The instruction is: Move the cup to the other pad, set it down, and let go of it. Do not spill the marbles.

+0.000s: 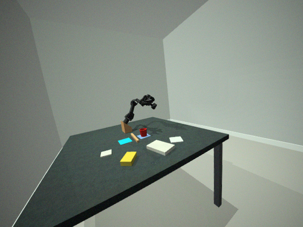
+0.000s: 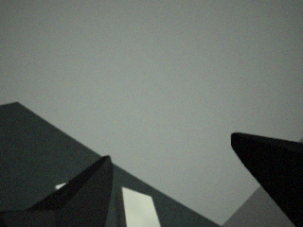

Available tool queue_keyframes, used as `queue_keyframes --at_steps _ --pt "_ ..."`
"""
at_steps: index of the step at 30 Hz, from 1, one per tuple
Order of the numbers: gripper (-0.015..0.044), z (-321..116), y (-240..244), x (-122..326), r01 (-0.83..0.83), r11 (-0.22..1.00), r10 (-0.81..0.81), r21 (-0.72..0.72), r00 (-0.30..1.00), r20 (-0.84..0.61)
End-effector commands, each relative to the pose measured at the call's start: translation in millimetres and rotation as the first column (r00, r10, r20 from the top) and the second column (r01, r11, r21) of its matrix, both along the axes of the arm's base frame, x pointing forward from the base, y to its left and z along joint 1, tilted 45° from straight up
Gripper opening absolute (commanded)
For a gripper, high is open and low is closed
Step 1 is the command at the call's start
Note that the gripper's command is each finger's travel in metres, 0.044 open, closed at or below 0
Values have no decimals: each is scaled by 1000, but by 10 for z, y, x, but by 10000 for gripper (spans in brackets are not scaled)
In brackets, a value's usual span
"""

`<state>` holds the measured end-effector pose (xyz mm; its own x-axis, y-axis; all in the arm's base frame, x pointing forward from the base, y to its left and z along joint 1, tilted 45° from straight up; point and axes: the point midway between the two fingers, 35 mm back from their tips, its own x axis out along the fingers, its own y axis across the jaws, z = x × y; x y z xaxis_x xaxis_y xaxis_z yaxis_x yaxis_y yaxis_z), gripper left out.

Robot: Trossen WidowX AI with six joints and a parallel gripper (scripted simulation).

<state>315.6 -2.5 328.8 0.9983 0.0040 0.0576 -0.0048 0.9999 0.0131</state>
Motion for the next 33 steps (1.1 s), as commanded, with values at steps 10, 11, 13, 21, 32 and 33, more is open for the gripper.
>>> queue_keyframes --at_steps 10,11,13,21,32,33 --pt "148 -1607 -34 324 114 905 221 410 697 -682" --pt "148 -1741 -22 303 160 877 258 453 638 -725" --pt "148 -1982 6 237 272 809 335 521 514 -789" --pt "148 -2523 161 -143 804 402 674 439 65 -736" --pt "148 -2548 204 -216 879 318 731 357 13 -682" --pt "148 -2554 209 -215 879 318 731 357 13 -682"
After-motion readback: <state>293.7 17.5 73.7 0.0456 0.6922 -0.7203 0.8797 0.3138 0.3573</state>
